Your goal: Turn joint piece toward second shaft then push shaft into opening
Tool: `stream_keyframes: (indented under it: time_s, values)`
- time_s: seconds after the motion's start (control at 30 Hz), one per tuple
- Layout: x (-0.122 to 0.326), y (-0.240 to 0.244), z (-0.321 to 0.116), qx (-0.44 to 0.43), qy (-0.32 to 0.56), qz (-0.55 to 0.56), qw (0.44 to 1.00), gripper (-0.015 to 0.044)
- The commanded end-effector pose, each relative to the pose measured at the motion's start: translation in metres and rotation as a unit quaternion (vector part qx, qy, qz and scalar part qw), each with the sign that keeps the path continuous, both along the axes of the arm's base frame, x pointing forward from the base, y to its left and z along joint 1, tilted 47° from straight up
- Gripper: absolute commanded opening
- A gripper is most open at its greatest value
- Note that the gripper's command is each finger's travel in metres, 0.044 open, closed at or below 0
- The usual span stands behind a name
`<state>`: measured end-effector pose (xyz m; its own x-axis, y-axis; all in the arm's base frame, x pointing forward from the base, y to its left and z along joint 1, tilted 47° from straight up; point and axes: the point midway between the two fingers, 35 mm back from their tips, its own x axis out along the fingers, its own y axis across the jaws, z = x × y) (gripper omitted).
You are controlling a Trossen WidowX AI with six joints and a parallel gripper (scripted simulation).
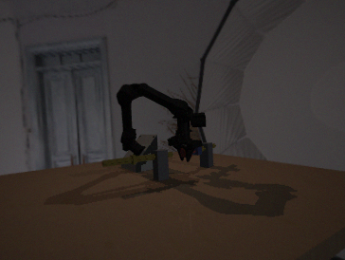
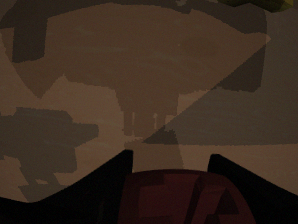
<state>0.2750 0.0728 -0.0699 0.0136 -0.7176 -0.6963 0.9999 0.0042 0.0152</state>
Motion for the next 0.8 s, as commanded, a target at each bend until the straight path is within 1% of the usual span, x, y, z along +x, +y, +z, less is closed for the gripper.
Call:
stream_keyframes:
  time_s: [0.0, 0.6, 0.77]
  values:
    - [-0.0028, 0.0002, 0.0001, -0.003, -0.020, -0.020, 1.000, 0.0000]
    - [-0.0024, 0.0001, 0.0002, -0.003, -0.020, -0.020, 1.000, 0.0000]
    - [-0.0024, 0.0001, 0.0002, -0.003, -0.020, -0.020, 1.000, 0.0131]
